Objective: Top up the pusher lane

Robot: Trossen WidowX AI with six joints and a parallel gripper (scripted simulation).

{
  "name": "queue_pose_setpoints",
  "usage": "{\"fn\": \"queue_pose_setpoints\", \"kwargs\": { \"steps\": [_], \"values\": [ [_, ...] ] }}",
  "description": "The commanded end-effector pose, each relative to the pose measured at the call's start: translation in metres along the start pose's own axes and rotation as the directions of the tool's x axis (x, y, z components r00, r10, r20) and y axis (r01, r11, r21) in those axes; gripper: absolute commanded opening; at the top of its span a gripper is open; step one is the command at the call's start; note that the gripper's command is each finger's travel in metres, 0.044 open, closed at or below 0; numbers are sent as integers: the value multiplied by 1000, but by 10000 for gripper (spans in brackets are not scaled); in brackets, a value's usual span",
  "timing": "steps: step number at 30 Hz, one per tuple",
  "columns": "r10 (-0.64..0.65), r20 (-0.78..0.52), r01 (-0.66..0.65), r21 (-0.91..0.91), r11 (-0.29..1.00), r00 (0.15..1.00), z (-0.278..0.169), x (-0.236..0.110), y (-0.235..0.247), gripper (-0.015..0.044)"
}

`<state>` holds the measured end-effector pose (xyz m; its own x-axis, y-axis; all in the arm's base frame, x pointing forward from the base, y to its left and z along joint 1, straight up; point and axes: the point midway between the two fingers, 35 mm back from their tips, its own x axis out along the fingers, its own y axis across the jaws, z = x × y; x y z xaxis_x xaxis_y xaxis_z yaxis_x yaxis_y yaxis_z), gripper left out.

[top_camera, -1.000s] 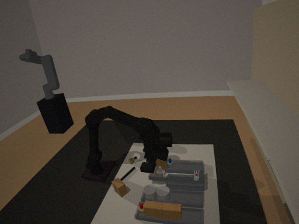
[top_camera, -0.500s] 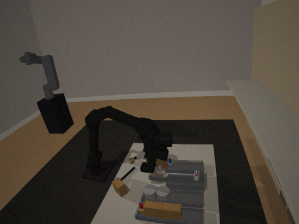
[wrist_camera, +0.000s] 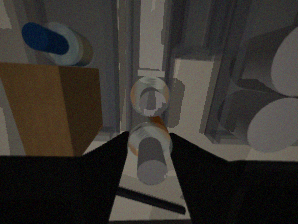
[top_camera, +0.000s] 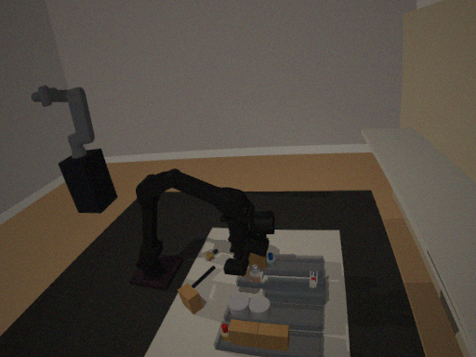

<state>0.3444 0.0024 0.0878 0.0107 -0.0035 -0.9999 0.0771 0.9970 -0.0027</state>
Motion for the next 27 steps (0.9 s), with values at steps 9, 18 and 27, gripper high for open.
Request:
{"fn": "queue_pose_setpoints", "kwargs": {
  "steps": [9,18,27],
  "values": [
    [2,28,-2,-3,1000,1000,8,-3,0,0],
    [2,28,-2,-3,1000,1000,9,-1,0,0],
    [2,28,-2,-3,1000,1000,9,2,0,0]
  ]
}}
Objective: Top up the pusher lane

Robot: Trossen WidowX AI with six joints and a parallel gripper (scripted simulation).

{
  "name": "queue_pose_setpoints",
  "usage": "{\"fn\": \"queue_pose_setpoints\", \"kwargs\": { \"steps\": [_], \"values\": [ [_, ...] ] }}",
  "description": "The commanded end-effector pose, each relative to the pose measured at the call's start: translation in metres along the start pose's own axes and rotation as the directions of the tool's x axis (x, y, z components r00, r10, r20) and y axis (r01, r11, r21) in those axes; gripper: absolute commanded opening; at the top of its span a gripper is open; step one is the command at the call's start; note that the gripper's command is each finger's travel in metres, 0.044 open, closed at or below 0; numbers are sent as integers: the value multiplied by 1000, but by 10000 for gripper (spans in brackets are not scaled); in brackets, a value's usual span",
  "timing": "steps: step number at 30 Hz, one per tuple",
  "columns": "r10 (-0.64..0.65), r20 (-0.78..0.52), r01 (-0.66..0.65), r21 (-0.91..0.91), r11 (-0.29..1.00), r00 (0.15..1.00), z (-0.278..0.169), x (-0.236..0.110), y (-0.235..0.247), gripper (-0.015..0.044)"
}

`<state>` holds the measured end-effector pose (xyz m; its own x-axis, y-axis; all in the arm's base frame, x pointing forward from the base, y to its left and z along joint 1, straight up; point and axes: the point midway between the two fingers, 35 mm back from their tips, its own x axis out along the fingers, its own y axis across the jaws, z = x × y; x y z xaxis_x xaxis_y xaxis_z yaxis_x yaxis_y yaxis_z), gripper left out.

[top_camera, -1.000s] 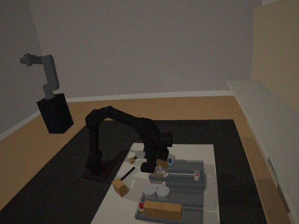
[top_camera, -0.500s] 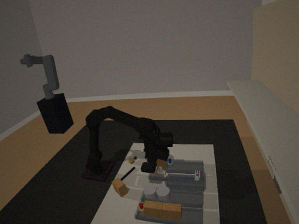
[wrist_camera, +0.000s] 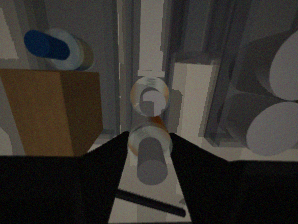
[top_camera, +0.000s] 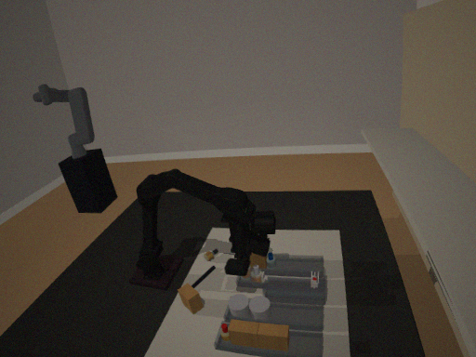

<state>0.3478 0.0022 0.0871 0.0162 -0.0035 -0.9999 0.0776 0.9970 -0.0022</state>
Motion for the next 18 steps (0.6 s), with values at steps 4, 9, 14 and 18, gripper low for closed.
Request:
{"fn": "queue_pose_setpoints", "kwargs": {
  "steps": [4,9,14,18],
  "values": [
    [2,22,-2,-4,1000,1000,5,2,0,0],
    [2,22,-2,-4,1000,1000,6,4,0,0],
    [2,22,-2,-4,1000,1000,5,5,0,0],
    [2,22,-2,-4,1000,1000,5,7,0,0]
  ]
}}
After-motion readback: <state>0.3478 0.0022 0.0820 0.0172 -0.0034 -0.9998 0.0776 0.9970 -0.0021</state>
